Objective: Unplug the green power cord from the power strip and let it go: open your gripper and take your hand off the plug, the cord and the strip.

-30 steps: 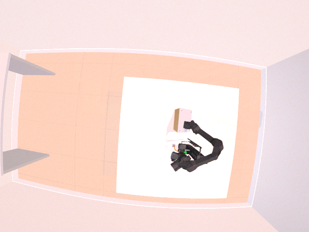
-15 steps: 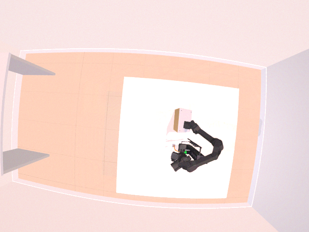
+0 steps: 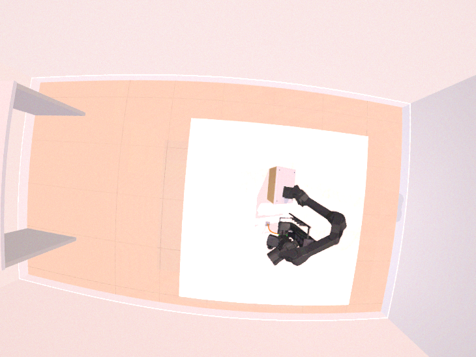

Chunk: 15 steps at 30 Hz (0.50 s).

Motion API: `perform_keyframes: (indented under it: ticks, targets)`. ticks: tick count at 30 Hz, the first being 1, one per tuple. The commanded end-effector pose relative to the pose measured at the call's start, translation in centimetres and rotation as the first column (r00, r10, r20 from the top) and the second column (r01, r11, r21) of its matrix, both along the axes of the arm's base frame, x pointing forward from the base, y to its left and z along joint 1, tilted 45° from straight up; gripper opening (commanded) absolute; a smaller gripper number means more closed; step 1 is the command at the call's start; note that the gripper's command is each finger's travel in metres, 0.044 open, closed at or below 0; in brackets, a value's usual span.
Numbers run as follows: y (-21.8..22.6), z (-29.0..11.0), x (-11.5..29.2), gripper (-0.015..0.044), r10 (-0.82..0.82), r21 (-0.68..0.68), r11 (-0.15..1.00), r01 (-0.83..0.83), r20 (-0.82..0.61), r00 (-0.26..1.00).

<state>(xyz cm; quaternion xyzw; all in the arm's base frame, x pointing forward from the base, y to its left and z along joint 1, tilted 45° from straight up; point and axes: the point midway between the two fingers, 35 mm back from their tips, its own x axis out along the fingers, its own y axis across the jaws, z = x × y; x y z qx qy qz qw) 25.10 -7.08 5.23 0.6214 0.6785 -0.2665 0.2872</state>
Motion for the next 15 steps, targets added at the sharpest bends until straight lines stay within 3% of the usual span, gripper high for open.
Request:
perform_keyframes:
  ticks: [1, 15]
  targets:
    - [0.6, 0.5, -0.1, 0.016, -0.005, 0.007, 1.0, 0.005, -0.005, 1.0]
    - [1.7, 1.1, -0.3, 0.016, -0.005, 0.008, 1.0, 0.005, -0.005, 1.0]
